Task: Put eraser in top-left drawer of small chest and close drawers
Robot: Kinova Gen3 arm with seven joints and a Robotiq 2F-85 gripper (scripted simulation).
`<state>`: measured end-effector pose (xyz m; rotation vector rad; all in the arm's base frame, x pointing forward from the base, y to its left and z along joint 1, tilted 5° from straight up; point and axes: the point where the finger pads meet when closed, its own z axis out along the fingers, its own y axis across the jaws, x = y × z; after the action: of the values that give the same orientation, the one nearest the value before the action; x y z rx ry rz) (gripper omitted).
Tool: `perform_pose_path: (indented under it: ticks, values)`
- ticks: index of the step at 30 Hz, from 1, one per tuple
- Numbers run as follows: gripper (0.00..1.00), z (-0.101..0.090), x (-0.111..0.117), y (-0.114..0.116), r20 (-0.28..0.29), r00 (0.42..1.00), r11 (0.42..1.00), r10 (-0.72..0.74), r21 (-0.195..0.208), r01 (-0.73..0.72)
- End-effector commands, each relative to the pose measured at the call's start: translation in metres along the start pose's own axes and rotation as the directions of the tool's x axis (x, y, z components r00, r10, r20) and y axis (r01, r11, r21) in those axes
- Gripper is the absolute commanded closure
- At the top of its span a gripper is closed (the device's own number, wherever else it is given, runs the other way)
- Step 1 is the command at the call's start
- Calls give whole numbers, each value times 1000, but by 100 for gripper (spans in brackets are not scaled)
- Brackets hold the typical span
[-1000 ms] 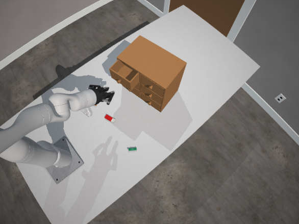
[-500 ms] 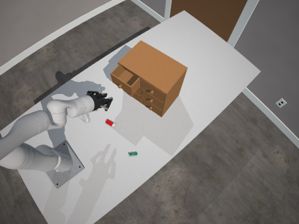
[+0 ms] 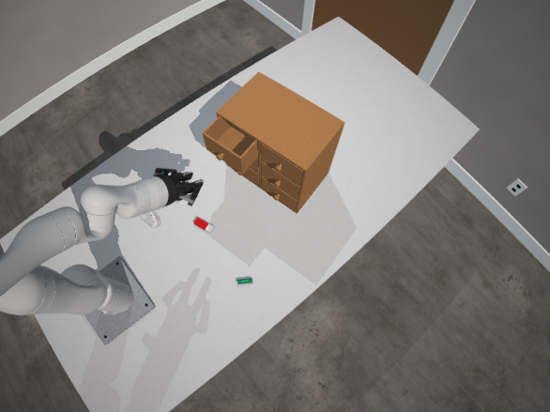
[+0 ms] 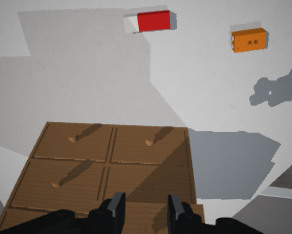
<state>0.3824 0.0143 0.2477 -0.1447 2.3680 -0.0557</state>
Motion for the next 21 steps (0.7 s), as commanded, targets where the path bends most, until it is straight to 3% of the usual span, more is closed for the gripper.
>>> perform_pose_path:
  ticks: [1,21]
  values:
    - [67,-3,1,0,2,1000,1000,-2,-2,2]
    - [67,-9,3,1,4,1000,1000,-4,-5,4]
